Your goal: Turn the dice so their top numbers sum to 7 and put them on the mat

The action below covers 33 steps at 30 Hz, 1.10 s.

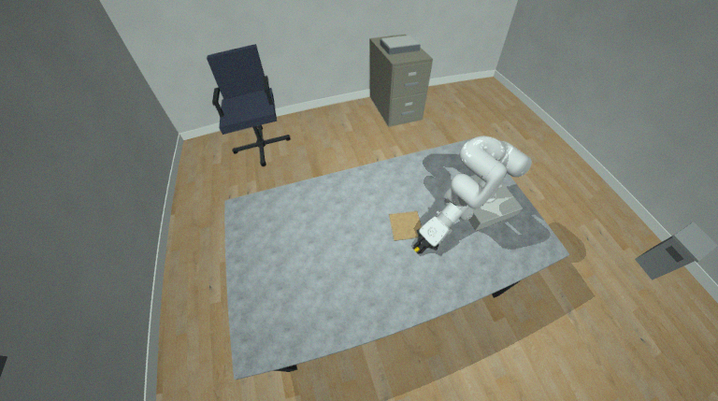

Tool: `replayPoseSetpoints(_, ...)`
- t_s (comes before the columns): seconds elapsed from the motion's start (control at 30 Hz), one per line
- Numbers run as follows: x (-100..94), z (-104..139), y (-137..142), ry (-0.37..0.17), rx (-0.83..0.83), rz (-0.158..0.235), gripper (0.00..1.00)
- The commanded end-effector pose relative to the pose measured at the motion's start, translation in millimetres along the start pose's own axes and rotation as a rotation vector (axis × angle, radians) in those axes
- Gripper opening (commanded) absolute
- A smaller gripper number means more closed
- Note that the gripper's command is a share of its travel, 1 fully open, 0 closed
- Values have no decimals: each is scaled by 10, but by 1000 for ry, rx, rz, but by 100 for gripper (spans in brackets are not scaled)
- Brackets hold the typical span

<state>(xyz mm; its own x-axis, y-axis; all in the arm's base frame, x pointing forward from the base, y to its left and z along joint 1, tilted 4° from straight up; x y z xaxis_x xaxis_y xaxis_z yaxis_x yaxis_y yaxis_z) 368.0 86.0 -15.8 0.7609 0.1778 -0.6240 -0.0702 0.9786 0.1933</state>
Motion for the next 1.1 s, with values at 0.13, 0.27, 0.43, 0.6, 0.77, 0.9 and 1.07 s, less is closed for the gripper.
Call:
replayPoseSetpoints(0.13,0,8,2,-2,0,1,28)
replayPoseSetpoints(0.27,0,8,2,-2,0,1,32)
replayPoseSetpoints(0.43,0,8,2,-2,0,1,36)
replayPoseSetpoints(0.6,0,8,2,-2,0,1,36)
replayPoseSetpoints(0.77,0,8,2,-2,0,1,36)
replayPoseSetpoints(0.9,0,8,2,-2,0,1,36)
replayPoseSetpoints(1.07,0,8,2,-2,0,1,36)
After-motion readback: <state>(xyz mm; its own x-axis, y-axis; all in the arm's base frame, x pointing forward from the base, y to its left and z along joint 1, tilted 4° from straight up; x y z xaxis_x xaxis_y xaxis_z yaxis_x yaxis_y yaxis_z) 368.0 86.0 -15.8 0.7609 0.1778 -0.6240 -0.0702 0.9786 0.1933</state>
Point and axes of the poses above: the point where the finger pads meet when closed, its own x axis out along the fingers, its own y axis across the jaws, z = x × y, the point moved 8 cm from there along -x, back along the fingers, and after that the axes turned 15 degrees about x, right-handed, at the moved point
